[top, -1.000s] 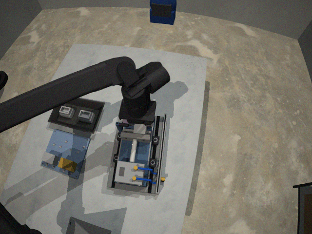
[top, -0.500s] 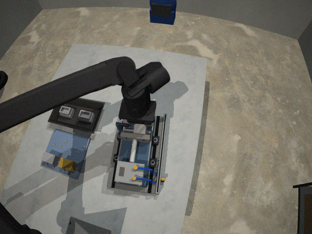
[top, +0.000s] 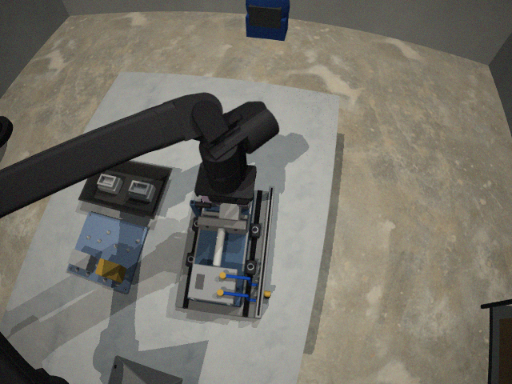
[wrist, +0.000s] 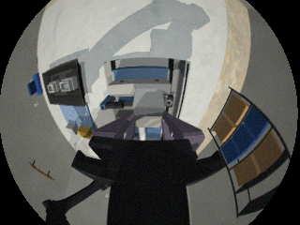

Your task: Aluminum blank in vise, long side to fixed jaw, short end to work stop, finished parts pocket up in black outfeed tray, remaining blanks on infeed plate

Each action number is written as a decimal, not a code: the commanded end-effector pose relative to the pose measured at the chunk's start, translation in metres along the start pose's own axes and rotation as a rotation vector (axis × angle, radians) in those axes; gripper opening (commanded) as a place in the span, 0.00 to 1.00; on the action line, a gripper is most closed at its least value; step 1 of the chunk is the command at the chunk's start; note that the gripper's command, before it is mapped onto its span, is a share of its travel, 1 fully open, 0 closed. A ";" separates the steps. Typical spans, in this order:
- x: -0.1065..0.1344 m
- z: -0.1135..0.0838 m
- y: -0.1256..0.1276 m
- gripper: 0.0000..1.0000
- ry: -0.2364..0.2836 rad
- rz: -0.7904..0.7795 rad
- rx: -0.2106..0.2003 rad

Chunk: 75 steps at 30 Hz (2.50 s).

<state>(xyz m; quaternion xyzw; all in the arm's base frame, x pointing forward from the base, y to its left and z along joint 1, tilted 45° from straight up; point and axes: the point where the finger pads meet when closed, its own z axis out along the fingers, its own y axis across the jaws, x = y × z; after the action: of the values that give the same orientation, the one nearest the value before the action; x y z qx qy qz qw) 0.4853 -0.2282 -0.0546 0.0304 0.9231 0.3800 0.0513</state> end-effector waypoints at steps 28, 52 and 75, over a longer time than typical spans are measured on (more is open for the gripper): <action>-0.007 0.009 0.000 0.00 0.008 -0.008 -0.002; -0.010 -0.017 -0.006 0.00 -0.017 -0.011 0.010; -0.013 -0.074 -0.001 0.00 -0.046 -0.029 0.034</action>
<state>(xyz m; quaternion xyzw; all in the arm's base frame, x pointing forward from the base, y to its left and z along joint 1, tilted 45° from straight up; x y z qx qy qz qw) 0.4777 -0.2537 -0.0303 0.0337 0.9216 0.3839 0.0467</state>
